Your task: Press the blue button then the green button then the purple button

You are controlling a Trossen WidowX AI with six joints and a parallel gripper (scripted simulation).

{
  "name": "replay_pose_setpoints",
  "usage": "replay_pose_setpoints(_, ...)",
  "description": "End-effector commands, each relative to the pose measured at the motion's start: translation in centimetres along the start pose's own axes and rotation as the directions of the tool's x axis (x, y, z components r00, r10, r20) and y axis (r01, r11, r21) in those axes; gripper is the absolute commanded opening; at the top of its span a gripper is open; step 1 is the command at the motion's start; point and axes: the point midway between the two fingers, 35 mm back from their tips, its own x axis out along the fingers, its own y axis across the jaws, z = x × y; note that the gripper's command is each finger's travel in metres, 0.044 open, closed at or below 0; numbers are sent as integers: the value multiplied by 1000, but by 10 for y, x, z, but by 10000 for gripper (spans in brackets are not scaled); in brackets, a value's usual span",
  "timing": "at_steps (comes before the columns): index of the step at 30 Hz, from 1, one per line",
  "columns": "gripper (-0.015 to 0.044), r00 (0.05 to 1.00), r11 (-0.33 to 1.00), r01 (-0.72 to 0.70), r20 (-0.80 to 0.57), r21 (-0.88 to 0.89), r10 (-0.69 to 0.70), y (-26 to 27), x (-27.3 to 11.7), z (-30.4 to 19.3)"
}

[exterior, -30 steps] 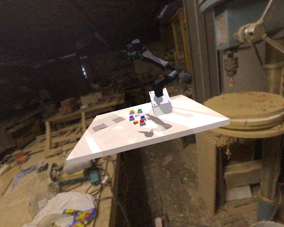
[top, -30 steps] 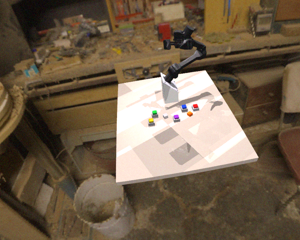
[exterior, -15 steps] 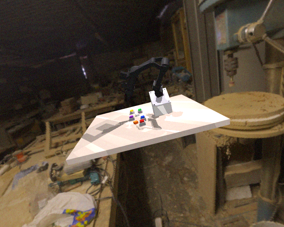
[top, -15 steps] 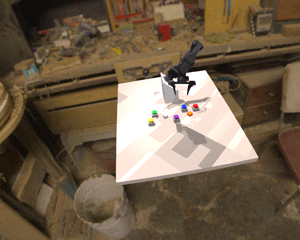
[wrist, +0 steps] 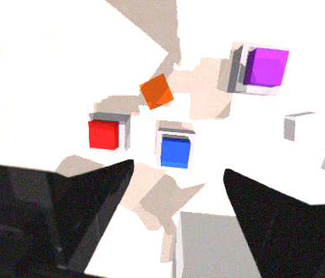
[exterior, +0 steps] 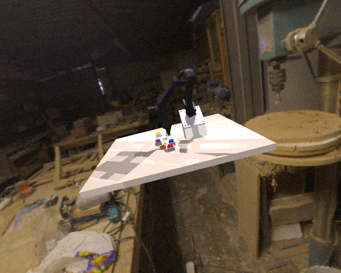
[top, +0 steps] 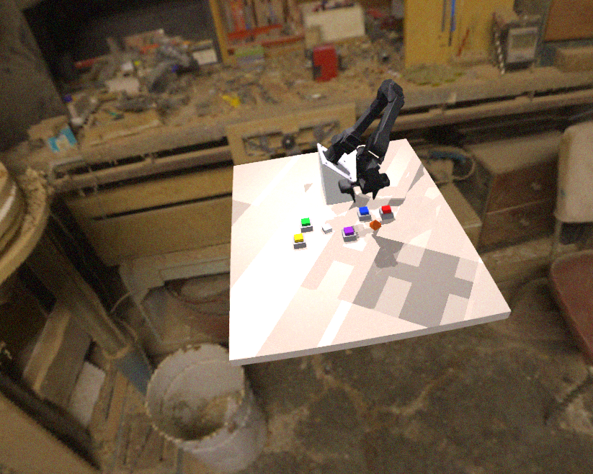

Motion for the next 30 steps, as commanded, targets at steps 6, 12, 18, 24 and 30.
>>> replay_pose_setpoints(6, 59, 1000, 1000, -13, -16, 12, 13, 1, 25, -7)
replay_pose_setpoints(12, 20, 1000, 1000, -13, -16, 12, 13, 1, 25, -7)
replay_pose_setpoints(18, 20, 1000, 1000, -12, -16, 12, 13, 1, 27, -7)
replay_pose_setpoints(24, 20, 1000, 1000, -12, -16, 12, 12, 1, 37, -7)
replay_pose_setpoints(30, 20, 1000, 1000, -12, -16, 13, 12, 1, 47, -7)
